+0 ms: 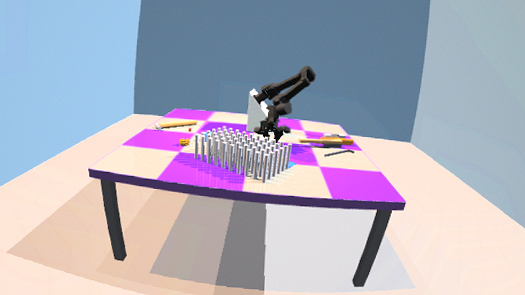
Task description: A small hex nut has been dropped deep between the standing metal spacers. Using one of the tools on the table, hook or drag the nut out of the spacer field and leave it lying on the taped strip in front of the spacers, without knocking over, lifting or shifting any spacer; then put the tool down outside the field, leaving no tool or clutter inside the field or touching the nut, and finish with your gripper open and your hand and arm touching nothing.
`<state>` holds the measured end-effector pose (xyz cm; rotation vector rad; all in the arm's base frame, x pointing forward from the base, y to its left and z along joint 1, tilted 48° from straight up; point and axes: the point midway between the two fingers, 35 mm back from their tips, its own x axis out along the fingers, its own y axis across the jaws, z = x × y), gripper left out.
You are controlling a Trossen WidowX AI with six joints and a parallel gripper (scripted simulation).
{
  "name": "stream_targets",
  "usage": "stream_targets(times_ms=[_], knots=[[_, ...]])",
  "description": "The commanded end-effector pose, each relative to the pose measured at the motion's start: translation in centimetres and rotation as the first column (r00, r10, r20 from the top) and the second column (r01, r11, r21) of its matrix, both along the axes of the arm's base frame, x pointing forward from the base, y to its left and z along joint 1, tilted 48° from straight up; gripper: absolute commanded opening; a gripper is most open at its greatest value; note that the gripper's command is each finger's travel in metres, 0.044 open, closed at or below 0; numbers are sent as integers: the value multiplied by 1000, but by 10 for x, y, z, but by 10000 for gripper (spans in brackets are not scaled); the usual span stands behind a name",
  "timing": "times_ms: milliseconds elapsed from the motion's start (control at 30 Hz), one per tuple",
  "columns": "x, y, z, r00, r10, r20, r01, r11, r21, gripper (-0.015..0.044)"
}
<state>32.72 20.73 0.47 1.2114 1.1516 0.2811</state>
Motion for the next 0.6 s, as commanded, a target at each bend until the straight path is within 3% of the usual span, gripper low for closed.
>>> stream_targets(times_ms=[0, 567], knots=[[-4, 1, 2, 1000, -1, -1, 1, 1000, 3, 0], [-16, 4, 6, 1000, 0, -2, 0, 1000, 3, 0]])
